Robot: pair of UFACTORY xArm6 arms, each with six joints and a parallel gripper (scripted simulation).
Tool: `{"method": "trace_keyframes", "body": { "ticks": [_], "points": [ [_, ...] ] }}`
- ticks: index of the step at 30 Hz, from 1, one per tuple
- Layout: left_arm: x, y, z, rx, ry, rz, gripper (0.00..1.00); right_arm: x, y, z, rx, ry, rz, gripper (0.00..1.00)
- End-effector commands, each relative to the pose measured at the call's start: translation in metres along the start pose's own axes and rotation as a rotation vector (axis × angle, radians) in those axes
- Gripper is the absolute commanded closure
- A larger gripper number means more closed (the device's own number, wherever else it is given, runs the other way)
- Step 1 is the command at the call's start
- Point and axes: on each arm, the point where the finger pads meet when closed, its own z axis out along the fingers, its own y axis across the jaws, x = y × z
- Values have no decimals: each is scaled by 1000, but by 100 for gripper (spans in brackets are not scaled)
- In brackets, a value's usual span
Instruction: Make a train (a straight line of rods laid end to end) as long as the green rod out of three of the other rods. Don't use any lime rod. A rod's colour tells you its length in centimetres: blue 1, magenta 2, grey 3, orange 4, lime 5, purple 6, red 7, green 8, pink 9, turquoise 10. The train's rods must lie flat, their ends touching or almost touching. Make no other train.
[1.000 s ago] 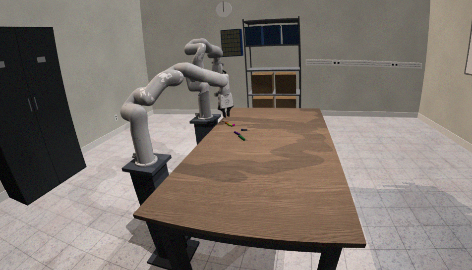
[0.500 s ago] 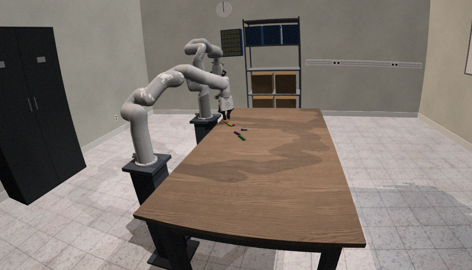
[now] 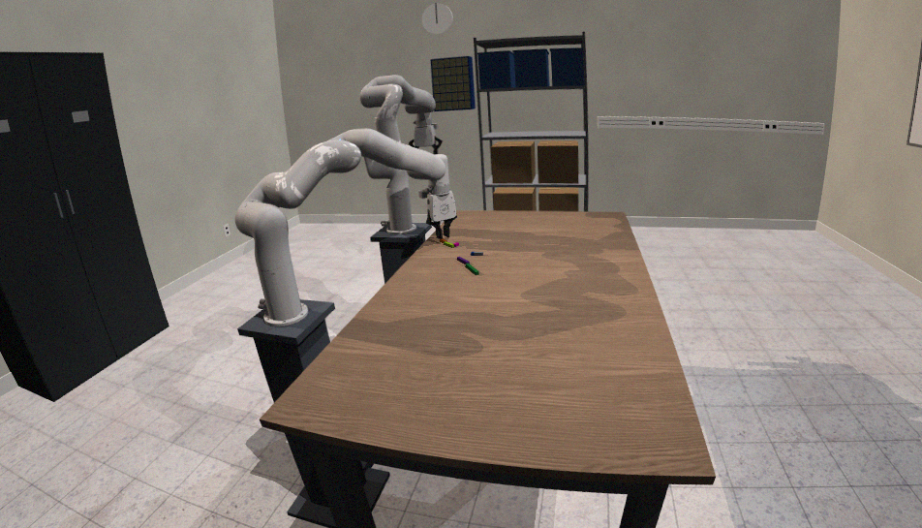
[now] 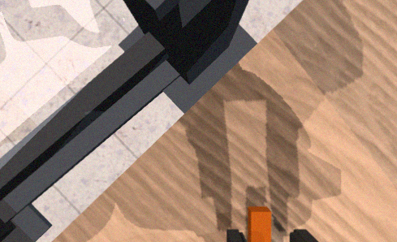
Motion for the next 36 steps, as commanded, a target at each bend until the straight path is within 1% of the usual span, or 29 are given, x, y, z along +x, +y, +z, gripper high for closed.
{"method": "trace_keyframes", "body": {
  "ticks": [1, 28, 36],
  "points": [
    [1, 0, -2, 0, 4, 0, 0, 1, 2, -1, -6, 2, 0, 74],
    [1, 0, -2, 0, 4, 0, 0, 1, 2, 2, -6, 2, 0, 74],
    [1, 0, -2, 0, 4, 0, 0, 1, 2, 7, -6, 2, 0, 74]
  ]
}}
